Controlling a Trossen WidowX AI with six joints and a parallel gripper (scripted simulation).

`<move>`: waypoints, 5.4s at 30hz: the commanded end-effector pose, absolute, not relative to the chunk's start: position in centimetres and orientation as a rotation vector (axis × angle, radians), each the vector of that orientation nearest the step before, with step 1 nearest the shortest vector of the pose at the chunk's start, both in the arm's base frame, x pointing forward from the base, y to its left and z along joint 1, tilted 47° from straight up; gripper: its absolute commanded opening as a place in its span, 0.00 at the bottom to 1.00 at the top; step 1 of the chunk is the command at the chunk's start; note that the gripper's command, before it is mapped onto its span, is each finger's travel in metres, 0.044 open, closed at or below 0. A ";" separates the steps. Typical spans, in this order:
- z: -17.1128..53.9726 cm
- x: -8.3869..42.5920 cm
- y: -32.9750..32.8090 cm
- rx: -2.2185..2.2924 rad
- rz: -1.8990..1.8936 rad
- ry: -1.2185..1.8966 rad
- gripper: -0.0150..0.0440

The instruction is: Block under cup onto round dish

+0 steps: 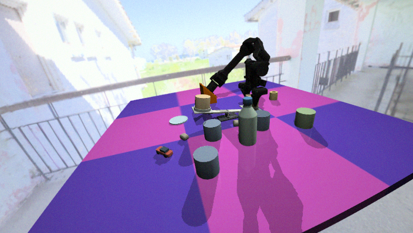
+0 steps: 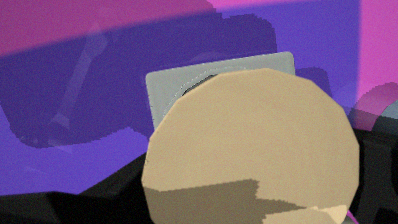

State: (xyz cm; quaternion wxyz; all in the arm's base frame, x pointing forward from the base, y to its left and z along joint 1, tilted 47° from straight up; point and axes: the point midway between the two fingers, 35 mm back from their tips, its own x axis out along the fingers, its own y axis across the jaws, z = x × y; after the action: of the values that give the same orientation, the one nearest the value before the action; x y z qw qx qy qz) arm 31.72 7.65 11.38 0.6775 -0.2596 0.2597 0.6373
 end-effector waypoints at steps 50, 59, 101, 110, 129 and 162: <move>15.9 32.0 2.5 -0.565 1.355 0.604 0.25; 16.7 31.8 1.6 -0.562 1.343 0.608 0.25; 19.8 30.8 -1.3 -0.536 1.305 0.622 0.25; 19.8 30.8 -1.3 -0.536 1.305 0.622 0.25; 19.8 30.8 -1.3 -0.536 1.305 0.622 0.25; 20.5 27.8 5.9 -0.565 1.360 0.615 0.25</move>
State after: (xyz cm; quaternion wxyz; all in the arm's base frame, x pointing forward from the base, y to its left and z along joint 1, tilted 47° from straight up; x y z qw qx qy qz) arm 28.85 4.07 20.09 0.6994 -0.2495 0.2809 0.6081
